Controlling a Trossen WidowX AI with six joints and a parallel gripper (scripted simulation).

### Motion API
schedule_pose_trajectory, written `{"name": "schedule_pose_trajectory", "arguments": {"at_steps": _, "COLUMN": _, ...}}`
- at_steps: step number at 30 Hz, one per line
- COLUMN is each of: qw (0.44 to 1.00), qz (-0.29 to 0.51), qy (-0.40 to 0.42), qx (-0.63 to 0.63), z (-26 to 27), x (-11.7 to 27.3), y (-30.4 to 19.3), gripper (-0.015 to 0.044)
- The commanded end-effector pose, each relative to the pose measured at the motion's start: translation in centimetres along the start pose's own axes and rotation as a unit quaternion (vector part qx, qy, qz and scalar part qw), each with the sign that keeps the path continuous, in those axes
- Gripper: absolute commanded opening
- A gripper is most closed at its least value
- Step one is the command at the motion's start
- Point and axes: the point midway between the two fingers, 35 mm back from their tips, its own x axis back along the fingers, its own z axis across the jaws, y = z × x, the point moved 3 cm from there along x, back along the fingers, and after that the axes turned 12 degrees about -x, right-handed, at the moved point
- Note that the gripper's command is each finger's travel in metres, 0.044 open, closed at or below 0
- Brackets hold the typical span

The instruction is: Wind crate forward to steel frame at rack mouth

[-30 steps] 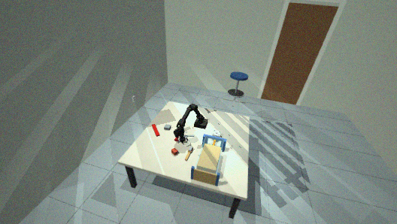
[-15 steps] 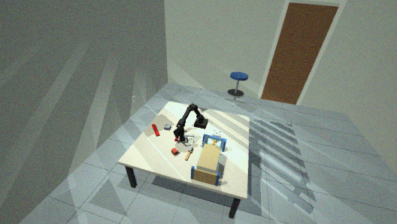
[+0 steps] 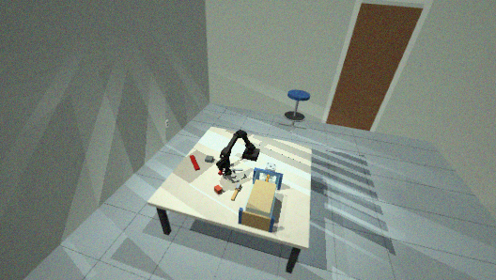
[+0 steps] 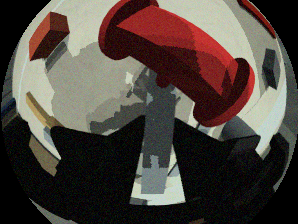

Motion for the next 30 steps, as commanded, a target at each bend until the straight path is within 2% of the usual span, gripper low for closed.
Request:
{"name": "schedule_pose_trajectory", "arguments": {"at_steps": 1, "qw": 1.000, "qz": 0.002, "qy": 0.015, "qx": 0.001, "z": 0.3, "x": 5.8, "y": 0.3, "gripper": 0.0000}}
{"name": "schedule_pose_trajectory", "arguments": {"at_steps": 3, "qw": 1.000, "qz": 0.010, "qy": 0.013, "qx": 0.001, "z": 0.0, "x": 8.6, "y": 0.0, "gripper": 0.0000}}
{"name": "schedule_pose_trajectory", "arguments": {"at_steps": 5, "qw": 1.000, "qz": 0.013, "qy": 0.013, "qx": 0.001, "z": -0.2, "x": 9.6, "y": -0.2, "gripper": 0.0000}}
{"name": "schedule_pose_trajectory", "arguments": {"at_steps": 11, "qw": 1.000, "qz": 0.013, "qy": 0.012, "qx": 0.002, "z": 0.0, "x": 9.7, "y": -0.6, "gripper": 0.0000}}
{"name": "schedule_pose_trajectory", "arguments": {"at_steps": 30, "qw": 0.999, "qz": 0.005, "qy": 0.009, "qx": 0.032, "z": 3.7, "x": 10.8, "y": -12.5, "gripper": 0.0000}}
